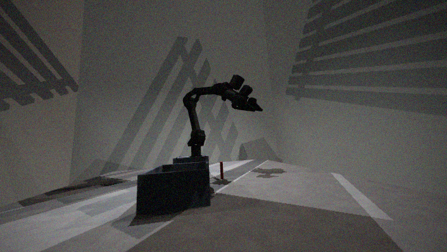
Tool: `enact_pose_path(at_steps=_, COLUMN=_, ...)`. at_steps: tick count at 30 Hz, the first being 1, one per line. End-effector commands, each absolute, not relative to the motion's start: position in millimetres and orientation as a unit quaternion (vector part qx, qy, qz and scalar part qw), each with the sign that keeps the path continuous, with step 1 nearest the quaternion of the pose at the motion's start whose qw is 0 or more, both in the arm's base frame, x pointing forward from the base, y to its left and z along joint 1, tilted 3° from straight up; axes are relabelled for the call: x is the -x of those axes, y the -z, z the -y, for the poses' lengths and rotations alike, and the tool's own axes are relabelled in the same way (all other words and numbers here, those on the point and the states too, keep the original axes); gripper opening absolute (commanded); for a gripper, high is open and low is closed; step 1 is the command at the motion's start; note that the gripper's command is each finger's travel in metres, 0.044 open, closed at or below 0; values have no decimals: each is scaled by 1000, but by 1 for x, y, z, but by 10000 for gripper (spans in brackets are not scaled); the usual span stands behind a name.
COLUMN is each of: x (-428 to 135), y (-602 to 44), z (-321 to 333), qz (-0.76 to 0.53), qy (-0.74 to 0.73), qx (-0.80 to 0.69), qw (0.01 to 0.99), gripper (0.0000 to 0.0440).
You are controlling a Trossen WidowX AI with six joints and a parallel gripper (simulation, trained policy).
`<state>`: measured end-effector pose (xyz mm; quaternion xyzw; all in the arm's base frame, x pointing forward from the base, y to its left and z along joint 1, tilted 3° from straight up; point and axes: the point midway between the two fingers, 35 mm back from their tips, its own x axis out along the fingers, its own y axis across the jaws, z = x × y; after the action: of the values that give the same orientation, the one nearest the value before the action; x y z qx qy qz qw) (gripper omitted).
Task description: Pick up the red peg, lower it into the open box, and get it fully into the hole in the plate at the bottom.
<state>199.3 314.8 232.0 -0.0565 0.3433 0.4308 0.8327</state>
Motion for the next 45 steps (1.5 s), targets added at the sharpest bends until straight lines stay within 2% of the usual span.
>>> enact_pose_path(at_steps=1, x=-201, y=-223, z=-300, qz=-377, qy=-397, qx=33, qw=836, gripper=440)
enact_pose_path(at_steps=24, x=-191, y=-146, z=-206, qz=-591, qy=-99, qx=-117, qw=792, gripper=440)
enact_pose_path(at_steps=45, x=-145, y=-78, z=-145, qz=-686, qy=201, qx=-159, qw=681, gripper=440)
